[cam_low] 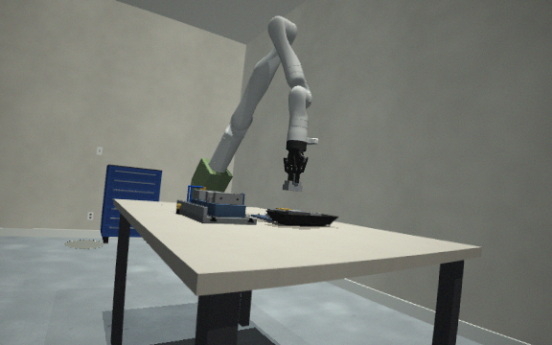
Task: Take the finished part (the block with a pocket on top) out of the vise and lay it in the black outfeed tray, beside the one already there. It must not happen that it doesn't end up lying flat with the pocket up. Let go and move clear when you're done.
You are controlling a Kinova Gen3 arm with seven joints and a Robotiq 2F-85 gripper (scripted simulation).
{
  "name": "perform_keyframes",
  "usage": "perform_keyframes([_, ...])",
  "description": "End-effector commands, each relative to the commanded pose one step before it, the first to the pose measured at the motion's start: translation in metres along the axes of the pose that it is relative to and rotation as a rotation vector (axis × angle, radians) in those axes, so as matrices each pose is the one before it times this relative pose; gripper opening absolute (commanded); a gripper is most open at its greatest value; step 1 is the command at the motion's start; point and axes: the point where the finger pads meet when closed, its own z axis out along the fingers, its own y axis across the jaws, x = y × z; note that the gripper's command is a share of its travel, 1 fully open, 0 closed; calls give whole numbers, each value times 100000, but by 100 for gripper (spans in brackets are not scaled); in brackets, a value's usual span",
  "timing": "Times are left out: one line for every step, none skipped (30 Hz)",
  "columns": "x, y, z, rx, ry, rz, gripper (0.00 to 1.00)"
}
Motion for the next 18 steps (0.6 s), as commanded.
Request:
perform_keyframes([18,240,-151,-312,-20,384,0])
perform_keyframes([0,-4,9,9,1,5,0])
perform_keyframes([0,-5,12,11,1,6,0])
perform_keyframes([0,-5,14,13,1,7,0])
perform_keyframes([0,0,0,0,0,0,0])
perform_keyframes([0,0,0,0,0,0,0])
perform_keyframes([0,-6,16,15,1,9,0])
perform_keyframes([0,-7,19,16,1,10,0])
perform_keyframes([0,-8,21,18,0,12,0])
perform_keyframes([-1,-9,24,19,0,13,0])
perform_keyframes([-1,-9,27,20,0,15,0])
perform_keyframes([-1,-10,30,21,-1,17,0])
perform_keyframes([-1,-10,33,21,-2,19,0])
perform_keyframes([-2,-11,35,21,-3,21,0])
perform_keyframes([-2,-11,38,20,-4,23,0])
perform_keyframes([-3,-11,41,18,-5,25,0])
perform_keyframes([45,48,44,-172,149,27,0])
perform_keyframes([81,94,46,-323,266,30,0])
